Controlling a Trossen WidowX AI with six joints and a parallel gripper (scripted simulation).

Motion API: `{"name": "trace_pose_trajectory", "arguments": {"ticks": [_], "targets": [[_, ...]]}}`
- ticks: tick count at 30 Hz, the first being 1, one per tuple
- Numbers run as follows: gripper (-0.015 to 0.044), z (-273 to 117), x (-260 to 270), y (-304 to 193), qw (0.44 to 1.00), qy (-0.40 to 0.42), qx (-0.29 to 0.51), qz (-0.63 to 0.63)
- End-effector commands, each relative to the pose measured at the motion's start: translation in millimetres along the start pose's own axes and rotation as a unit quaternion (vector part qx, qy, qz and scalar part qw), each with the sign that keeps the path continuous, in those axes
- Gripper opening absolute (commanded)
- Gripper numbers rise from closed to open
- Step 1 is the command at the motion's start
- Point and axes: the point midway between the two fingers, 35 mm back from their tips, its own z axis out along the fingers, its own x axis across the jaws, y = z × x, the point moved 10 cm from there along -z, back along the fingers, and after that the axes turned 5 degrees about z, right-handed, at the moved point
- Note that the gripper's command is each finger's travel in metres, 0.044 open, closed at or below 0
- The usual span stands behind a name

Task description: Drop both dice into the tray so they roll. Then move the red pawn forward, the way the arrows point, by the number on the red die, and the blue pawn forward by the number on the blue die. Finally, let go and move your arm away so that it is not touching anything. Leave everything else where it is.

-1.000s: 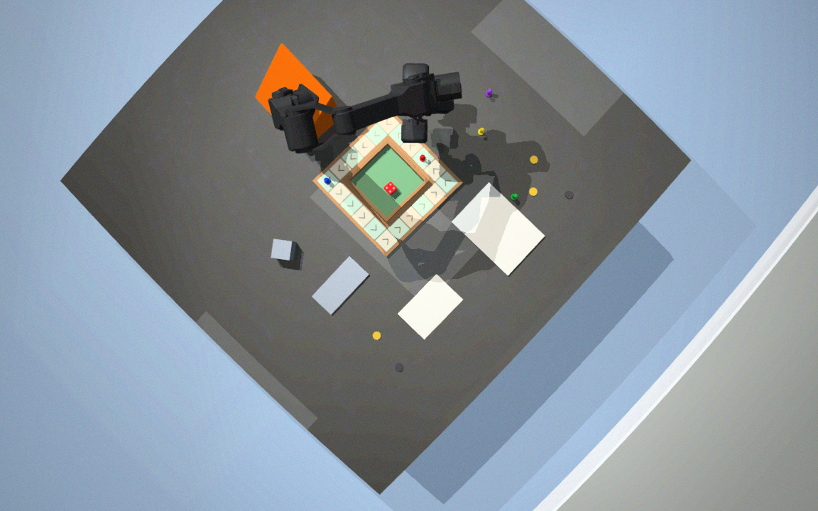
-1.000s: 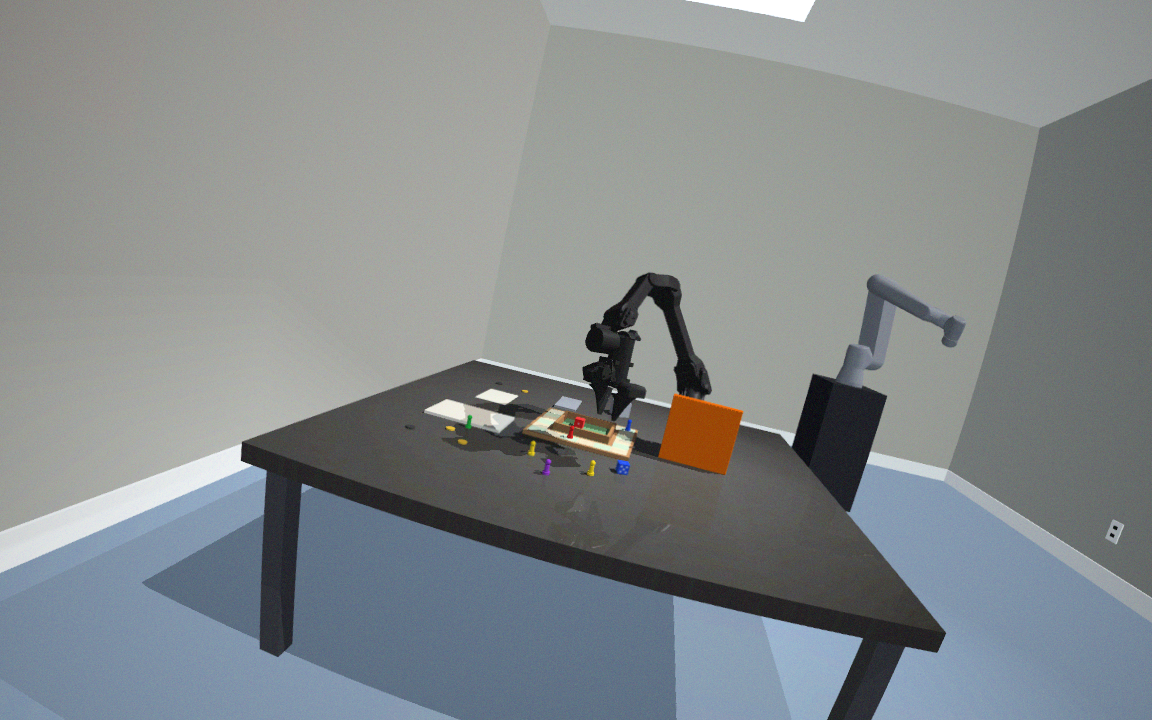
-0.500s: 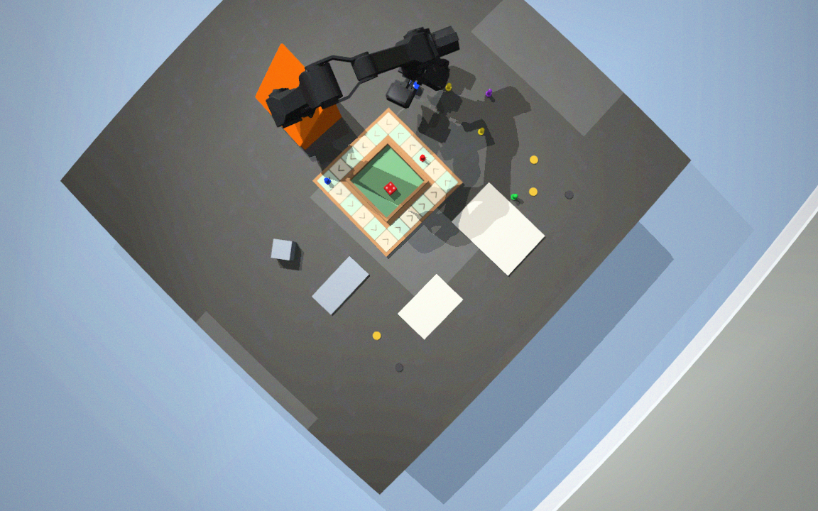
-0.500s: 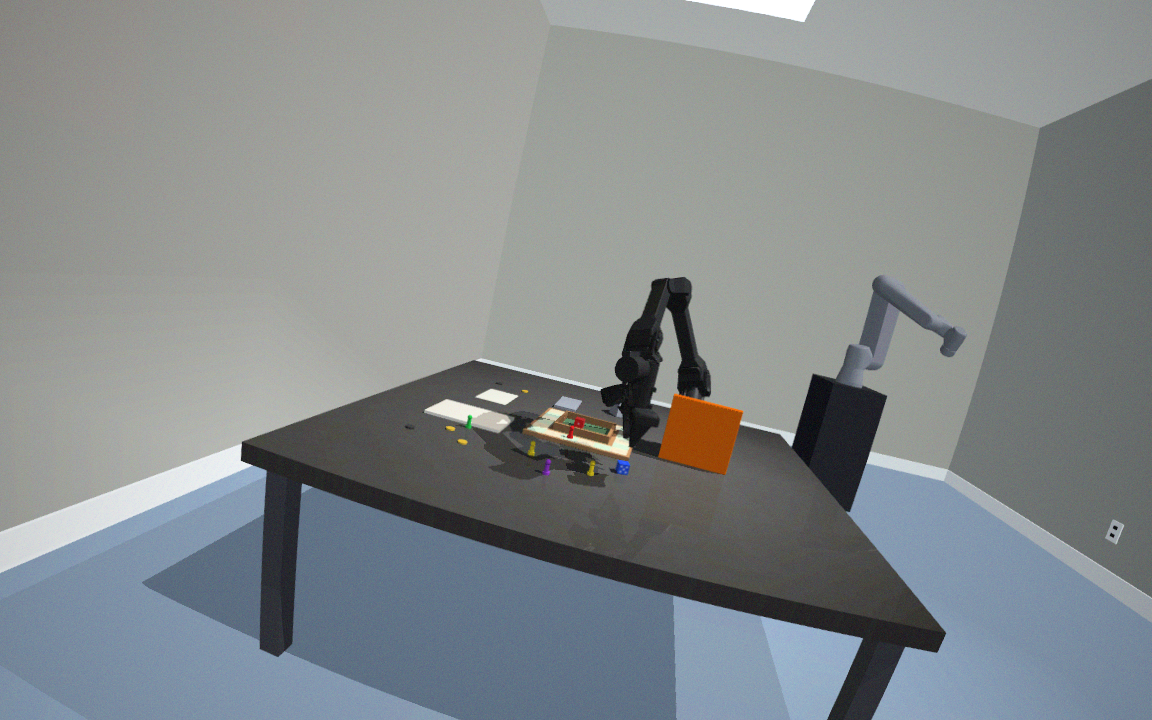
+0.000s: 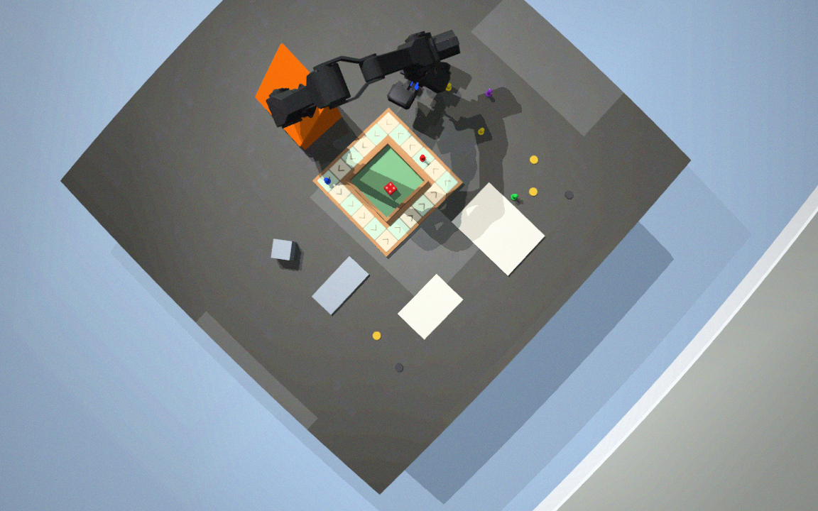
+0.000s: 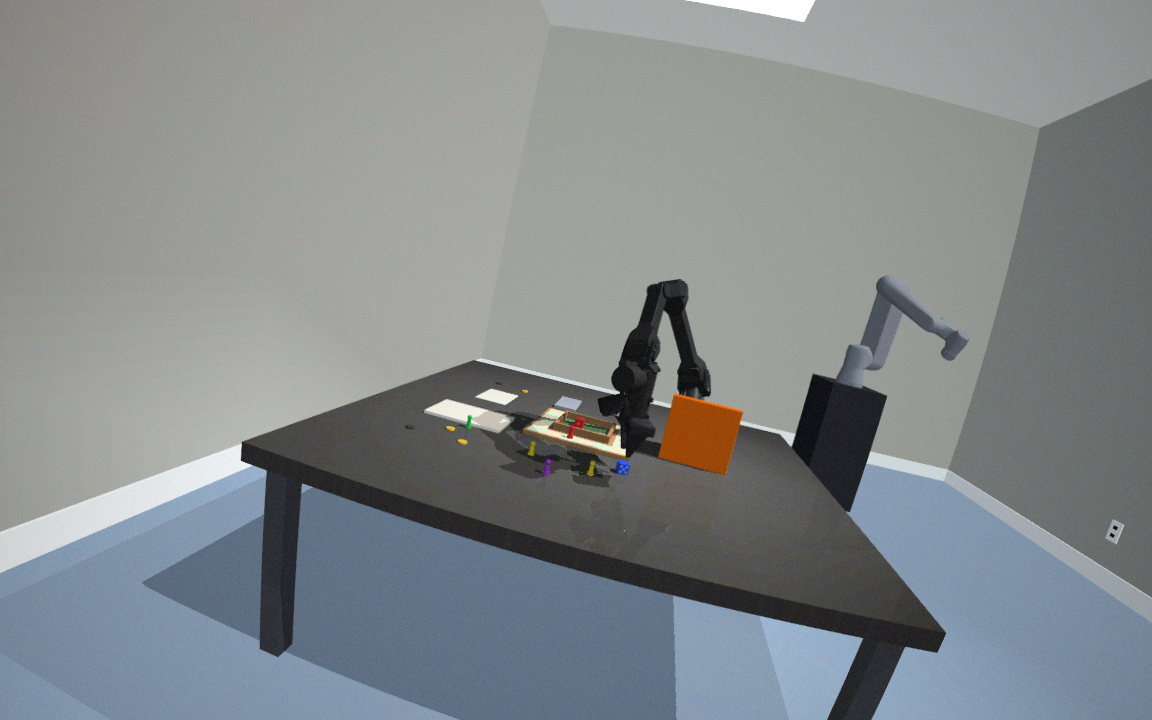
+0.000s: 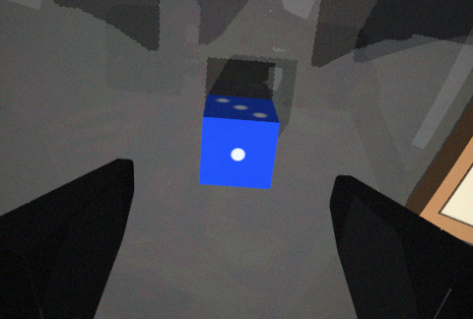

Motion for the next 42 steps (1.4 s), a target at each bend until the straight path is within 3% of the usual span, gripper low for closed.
{"name": "trace_pose_trajectory", "arguments": {"ticks": [1, 25, 31, 38, 41, 42], "targets": [[0.0275, 9.5, -1.3, -2.2, 1.0, -0.007, 0.004, -0.004], [0.0275, 41.7, -1.4, -2.6, 1.0, -0.008, 0.004, -0.004], [0.0118, 41.7, -1.4, -2.6, 1.0, -0.008, 0.004, -0.004], [0.0071, 41.7, -1.4, -2.6, 1.0, -0.008, 0.004, -0.004], [0.0, 36.3, -0.8, -1.3, 1.0, -0.007, 0.004, -0.004], [0.0, 29.4, -0.2, 0.3, 1.0, -0.007, 0.003, -0.004]]}}
